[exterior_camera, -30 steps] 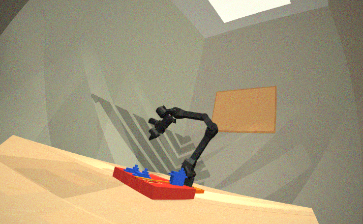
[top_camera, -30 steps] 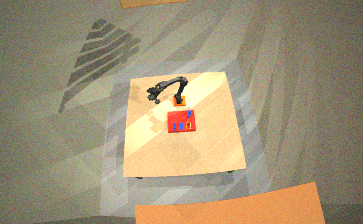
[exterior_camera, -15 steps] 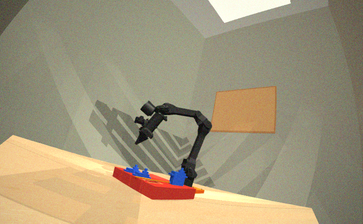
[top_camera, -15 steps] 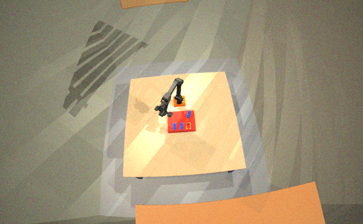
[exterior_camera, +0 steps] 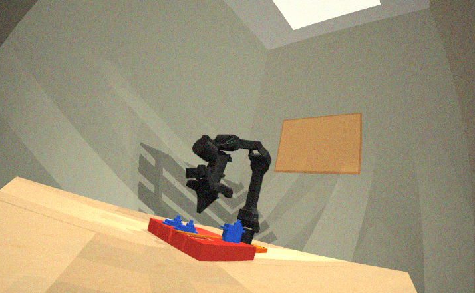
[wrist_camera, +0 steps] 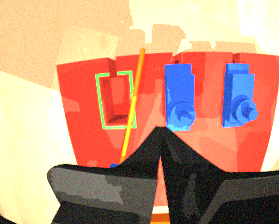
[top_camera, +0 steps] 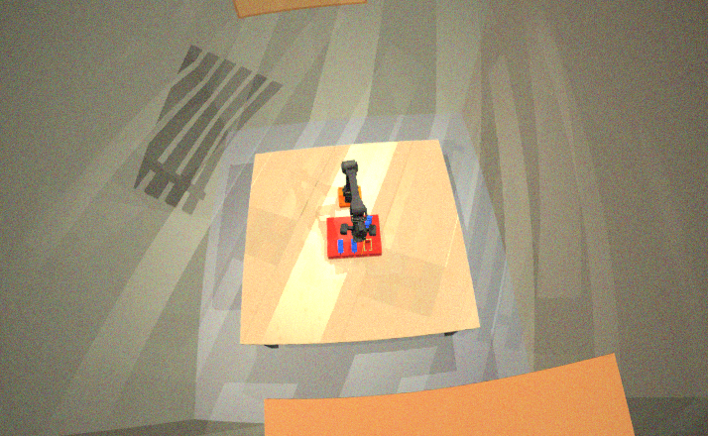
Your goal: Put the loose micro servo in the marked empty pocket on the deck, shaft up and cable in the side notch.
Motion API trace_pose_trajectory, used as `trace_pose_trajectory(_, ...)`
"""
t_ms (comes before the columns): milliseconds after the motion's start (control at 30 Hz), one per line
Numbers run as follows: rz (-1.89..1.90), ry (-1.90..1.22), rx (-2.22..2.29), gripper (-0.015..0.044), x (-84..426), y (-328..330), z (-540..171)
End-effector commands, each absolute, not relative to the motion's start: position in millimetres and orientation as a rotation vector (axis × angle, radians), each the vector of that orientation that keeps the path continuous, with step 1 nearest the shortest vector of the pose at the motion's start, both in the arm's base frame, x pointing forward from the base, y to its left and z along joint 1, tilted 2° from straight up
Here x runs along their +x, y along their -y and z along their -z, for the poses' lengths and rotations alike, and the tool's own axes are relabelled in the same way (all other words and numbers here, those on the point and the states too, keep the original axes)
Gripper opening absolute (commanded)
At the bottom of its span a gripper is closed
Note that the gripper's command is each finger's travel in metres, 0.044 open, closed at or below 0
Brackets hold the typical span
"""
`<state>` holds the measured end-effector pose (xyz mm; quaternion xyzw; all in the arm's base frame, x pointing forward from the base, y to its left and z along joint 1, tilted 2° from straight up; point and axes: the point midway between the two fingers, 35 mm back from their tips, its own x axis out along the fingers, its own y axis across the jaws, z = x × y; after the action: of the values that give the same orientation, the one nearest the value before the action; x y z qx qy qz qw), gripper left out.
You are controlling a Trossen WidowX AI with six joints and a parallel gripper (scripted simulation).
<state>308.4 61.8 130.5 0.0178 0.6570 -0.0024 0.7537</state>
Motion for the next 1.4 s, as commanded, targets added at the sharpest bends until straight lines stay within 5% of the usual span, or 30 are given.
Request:
trace_pose_trajectory(0, -0.077, -1.531, -0.013, 0.0000, 287, -124, -115)
trace_pose_trajectory(1367, -0.099, -1.564, -0.037, 0.0000, 278, -142, -67)
